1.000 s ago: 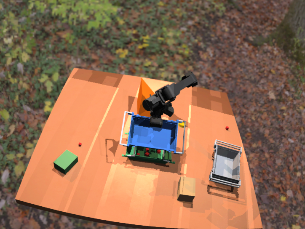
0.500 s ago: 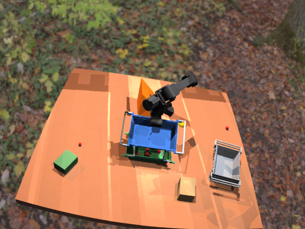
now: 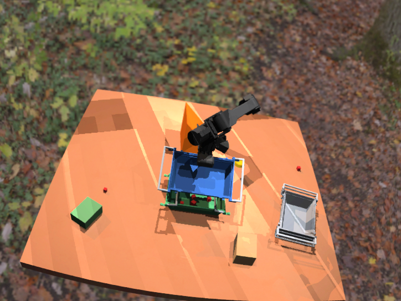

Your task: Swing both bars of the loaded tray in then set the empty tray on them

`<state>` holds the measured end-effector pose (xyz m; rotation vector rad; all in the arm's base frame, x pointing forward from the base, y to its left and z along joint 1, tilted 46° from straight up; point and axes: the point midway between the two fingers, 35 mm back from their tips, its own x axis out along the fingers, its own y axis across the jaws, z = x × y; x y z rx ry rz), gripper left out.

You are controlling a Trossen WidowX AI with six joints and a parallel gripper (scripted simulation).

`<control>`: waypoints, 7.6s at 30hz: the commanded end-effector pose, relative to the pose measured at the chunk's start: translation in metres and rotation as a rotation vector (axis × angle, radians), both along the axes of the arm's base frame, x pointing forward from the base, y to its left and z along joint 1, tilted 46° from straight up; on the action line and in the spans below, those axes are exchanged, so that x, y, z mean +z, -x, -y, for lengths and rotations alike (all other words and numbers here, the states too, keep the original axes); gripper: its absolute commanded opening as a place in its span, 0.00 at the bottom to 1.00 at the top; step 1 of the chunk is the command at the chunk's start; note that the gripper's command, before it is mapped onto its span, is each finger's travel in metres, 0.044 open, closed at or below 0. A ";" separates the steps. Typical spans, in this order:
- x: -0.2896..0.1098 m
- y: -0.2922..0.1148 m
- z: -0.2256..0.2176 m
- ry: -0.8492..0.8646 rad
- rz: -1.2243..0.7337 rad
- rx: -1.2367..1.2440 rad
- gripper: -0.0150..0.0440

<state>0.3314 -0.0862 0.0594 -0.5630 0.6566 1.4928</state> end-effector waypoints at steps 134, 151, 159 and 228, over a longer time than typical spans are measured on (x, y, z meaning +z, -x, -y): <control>-0.067 0.030 -0.069 -0.005 0.015 -0.015 0.25; -0.072 0.032 -0.075 -0.006 0.015 -0.015 0.25; -0.072 0.032 -0.075 -0.006 0.015 -0.015 0.25; -0.072 0.032 -0.075 -0.005 0.015 -0.015 0.55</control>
